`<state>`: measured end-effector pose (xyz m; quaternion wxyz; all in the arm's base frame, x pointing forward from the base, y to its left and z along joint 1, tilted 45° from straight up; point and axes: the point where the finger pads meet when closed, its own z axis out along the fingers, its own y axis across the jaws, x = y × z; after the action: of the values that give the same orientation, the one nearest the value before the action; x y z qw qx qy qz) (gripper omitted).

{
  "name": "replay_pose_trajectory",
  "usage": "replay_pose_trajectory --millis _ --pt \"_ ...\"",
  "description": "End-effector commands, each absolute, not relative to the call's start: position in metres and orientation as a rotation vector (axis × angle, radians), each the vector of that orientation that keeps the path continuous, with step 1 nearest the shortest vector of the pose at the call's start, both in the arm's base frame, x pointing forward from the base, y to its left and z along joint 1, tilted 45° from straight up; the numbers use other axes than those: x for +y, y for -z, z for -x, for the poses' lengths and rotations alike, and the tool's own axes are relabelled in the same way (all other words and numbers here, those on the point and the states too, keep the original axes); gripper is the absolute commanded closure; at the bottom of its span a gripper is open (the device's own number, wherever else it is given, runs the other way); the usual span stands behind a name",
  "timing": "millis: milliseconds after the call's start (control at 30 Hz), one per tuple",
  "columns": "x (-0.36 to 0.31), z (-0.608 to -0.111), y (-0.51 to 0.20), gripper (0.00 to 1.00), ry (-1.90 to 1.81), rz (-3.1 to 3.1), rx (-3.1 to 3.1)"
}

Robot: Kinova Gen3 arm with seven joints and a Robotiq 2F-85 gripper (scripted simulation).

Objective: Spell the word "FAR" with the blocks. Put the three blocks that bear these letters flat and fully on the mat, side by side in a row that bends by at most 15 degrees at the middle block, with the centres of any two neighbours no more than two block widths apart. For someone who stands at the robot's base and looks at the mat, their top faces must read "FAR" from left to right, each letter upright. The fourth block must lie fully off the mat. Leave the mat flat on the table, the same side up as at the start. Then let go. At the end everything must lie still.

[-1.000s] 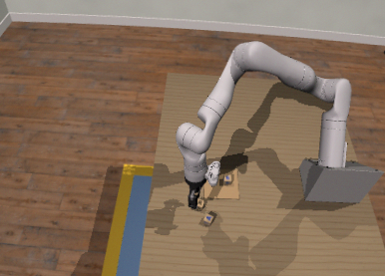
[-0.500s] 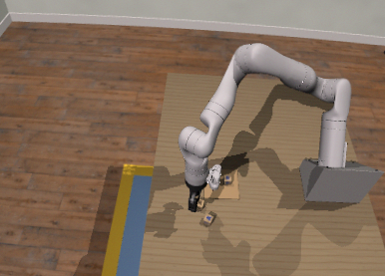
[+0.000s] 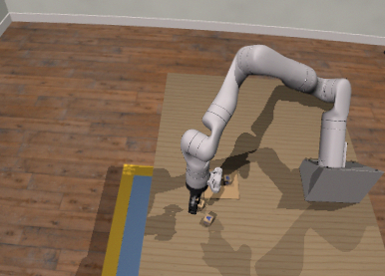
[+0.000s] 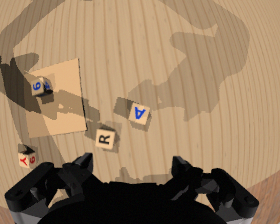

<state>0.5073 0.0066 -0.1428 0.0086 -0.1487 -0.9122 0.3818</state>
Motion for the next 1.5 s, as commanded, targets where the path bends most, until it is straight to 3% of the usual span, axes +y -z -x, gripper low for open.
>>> replay_pose_trajectory --millis 0,1467 --pt "0.0093 -0.5106 0.1442 0.00 -1.199 0.461 -2.864" --pt "0.0143 -0.5116 0.1481 0.00 -1.212 0.448 -2.877"
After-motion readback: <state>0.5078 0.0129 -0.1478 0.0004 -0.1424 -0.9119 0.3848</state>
